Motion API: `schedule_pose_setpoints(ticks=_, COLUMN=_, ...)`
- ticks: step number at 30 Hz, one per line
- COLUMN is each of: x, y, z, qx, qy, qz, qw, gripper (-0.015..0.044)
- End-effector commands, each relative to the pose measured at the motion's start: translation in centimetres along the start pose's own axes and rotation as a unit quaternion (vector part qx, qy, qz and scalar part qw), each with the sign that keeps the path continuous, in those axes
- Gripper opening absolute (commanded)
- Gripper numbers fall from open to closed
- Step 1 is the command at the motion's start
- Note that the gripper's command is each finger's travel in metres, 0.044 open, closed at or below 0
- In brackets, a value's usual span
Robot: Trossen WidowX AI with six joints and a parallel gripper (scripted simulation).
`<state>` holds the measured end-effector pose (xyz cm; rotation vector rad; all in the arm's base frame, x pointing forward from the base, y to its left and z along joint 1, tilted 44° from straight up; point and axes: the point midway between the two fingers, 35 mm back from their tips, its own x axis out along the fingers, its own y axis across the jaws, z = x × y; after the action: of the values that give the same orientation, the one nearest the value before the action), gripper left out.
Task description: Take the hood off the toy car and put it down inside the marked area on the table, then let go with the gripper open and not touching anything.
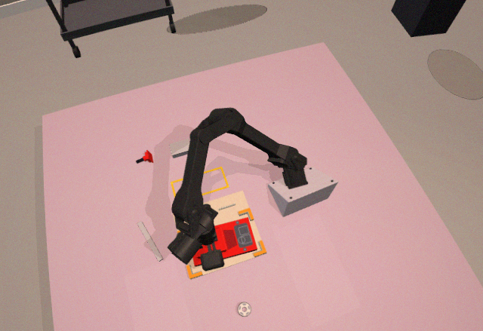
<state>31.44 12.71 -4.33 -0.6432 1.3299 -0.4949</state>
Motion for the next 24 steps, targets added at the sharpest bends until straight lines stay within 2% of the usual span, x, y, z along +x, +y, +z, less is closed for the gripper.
schedule_pose_setpoints(ticks=1, x=-0.1, y=0.0, z=0.0, qx=0.001, qy=0.000, qz=0.000, qw=1.000, gripper=0.0216)
schedule_pose_setpoints(ticks=9, x=-0.5, y=0.0, z=0.0, qx=0.001, qy=0.000, qz=0.000, qw=1.000, gripper=0.0006)
schedule_pose_setpoints(ticks=24, x=-1.5, y=0.0, z=0.0, qx=0.000, qy=0.000, qz=0.001, qw=1.000, gripper=0.0000)
